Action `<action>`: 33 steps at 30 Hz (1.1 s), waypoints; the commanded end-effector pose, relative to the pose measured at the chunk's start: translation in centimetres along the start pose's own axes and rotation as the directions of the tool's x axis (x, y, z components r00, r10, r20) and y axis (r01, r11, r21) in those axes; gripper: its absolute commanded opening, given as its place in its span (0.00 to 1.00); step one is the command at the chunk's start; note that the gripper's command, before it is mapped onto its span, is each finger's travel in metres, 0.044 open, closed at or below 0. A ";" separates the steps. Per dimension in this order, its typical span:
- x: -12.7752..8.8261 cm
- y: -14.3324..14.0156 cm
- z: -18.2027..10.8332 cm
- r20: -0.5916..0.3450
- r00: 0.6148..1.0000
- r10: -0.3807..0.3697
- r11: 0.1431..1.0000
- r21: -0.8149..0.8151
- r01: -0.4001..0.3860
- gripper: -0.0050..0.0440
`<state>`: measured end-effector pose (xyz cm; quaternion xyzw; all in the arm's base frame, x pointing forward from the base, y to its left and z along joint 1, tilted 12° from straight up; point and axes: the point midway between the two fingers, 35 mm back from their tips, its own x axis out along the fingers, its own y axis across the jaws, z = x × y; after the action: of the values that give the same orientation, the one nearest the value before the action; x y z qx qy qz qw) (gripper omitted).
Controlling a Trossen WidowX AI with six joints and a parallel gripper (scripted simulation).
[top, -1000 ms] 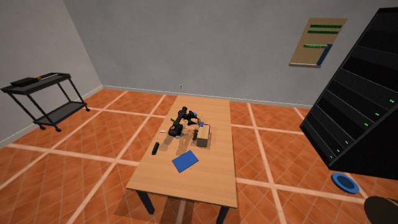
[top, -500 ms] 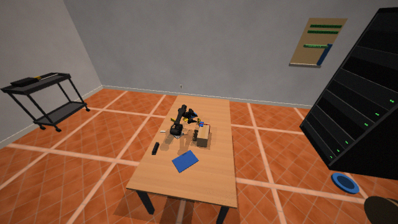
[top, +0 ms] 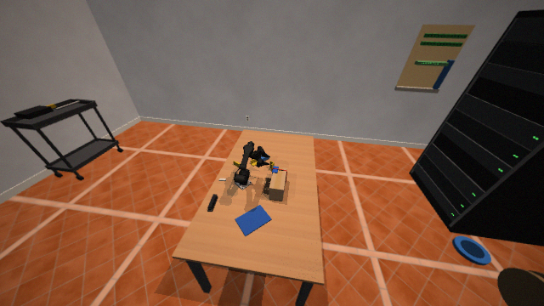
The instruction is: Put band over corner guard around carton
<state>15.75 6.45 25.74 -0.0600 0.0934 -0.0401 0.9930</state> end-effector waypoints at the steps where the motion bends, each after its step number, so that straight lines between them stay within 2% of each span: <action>1: -0.3 -0.2 0.4 0.001 1.000 -0.011 1.000 -0.023 0.011 1.00; 4: -0.1 -0.3 0.6 -0.034 0.999 -0.035 0.999 -0.038 0.034 1.00; 8: 0.8 -0.6 1.3 -0.234 0.960 -0.157 0.984 -0.119 0.132 1.00; 10: 0.8 -0.6 1.3 -0.234 0.960 -0.157 0.984 -0.119 0.132 1.00; 14: 1.9 -0.5 2.1 -0.428 0.874 -0.231 0.970 -0.175 0.171 1.00; 17: 3.1 -0.3 2.7 -0.556 0.794 -0.246 0.968 -0.189 0.168 1.00; 21: 5.3 -0.2 3.8 -0.694 0.687 -0.215 0.976 -0.165 0.139 1.00; 25: 8.1 -0.5 5.0 -0.789 0.599 -0.134 0.991 -0.096 0.096 1.00; 27: 8.1 -0.5 5.0 -0.789 0.599 -0.134 0.991 -0.096 0.096 1.00; 30: 10.5 -1.1 6.0 -0.828 0.558 -0.057 0.998 -0.028 0.061 1.00; 33: 11.1 -1.4 6.2 -0.834 0.551 -0.038 0.999 -0.010 0.053 1.00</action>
<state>26.95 4.85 29.81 -0.0355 0.5283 -0.1071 0.8416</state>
